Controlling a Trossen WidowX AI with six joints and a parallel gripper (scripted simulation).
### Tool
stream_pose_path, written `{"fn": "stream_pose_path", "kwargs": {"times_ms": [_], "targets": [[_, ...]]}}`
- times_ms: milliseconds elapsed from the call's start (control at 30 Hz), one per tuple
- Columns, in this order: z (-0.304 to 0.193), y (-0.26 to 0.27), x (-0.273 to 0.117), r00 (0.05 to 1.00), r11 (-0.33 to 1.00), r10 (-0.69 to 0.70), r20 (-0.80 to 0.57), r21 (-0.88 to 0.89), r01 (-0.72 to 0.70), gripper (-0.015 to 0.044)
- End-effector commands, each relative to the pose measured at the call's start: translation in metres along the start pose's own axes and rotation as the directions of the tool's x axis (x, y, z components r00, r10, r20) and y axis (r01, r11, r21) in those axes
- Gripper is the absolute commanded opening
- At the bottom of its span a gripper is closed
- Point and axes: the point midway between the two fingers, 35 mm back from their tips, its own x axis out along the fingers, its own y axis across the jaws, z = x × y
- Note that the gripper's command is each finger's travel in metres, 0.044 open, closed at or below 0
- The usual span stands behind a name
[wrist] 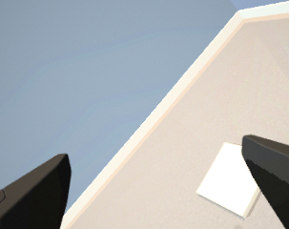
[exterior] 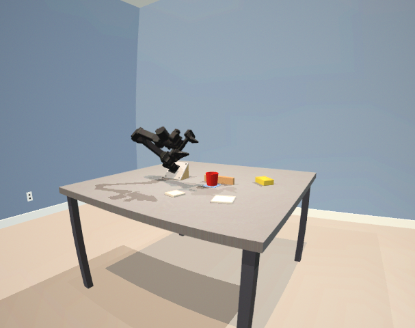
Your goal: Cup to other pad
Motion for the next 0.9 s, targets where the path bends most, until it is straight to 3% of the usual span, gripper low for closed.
{"fn": "stream_pose_path", "kwargs": {"times_ms": [0, 100, 200, 300, 400, 567, 700, 867], "targets": [[-0.003, 0.001, 0.002, 1.000, 1.000, -0.001, -0.015, 0.017, 0.001, 0.0374], [-0.042, 0.010, 0.020, 0.973, 0.972, -0.017, -0.230, 0.225, 0.070, 0.0295], [-0.093, 0.024, 0.030, 0.873, 0.884, -0.048, -0.485, 0.386, 0.263, 0.0216], [-0.134, 0.036, 0.027, 0.732, 0.776, -0.100, -0.674, 0.407, 0.481, 0.0148], [-0.163, 0.044, 0.018, 0.595, 0.677, -0.163, -0.787, 0.349, 0.648, 0.0148], [-0.199, 0.055, -0.005, 0.353, 0.488, -0.321, -0.879, 0.166, 0.857, 0.0148], [-0.215, 0.062, -0.026, 0.173, 0.310, -0.507, -0.844, 0.008, 0.951, 0.0148], [-0.218, 0.070, -0.038, 0.092, 0.194, -0.663, -0.743, -0.052, 0.980, 0.0148]]}}
